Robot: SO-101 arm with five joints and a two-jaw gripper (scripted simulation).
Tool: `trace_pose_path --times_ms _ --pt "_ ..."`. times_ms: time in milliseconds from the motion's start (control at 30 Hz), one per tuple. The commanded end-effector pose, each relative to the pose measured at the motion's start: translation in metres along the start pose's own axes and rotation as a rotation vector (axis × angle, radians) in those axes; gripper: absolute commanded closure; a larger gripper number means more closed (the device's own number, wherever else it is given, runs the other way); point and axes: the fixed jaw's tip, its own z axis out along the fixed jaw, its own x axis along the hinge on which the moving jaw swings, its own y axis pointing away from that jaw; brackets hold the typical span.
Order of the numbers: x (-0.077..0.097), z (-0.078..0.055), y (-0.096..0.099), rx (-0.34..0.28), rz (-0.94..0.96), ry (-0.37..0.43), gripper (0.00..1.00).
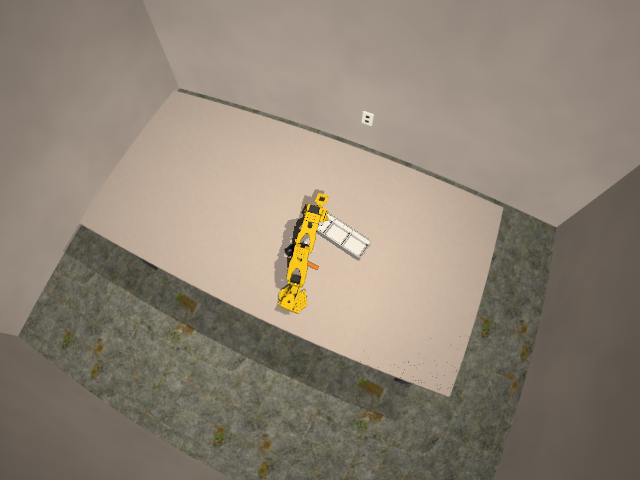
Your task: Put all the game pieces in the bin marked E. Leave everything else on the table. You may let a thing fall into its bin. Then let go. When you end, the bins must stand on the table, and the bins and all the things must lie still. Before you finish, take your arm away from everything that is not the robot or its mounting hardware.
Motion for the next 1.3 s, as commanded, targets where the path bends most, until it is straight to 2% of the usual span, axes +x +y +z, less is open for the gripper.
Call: trace_pose_path --times_ms 0,333,533,700,1033,1267 --pt "-0.006 -0.02 -0.001 -0.001 0.009 -0.06 0.77" --pt "0.011 -0.045 -0.011 0.01 0.03 -0.047 0.77" --pt "0.036 -0.066 -0.02 0.022 0.053 -0.033 0.77" --pt "0.062 -0.079 -0.025 0.031 0.071 -0.022 0.77" --pt "0.094 -0.086 -0.029 0.041 0.092 -0.008 0.77" --pt "0.102 -0.086 -0.029 0.043 0.098 -0.005 0.77"
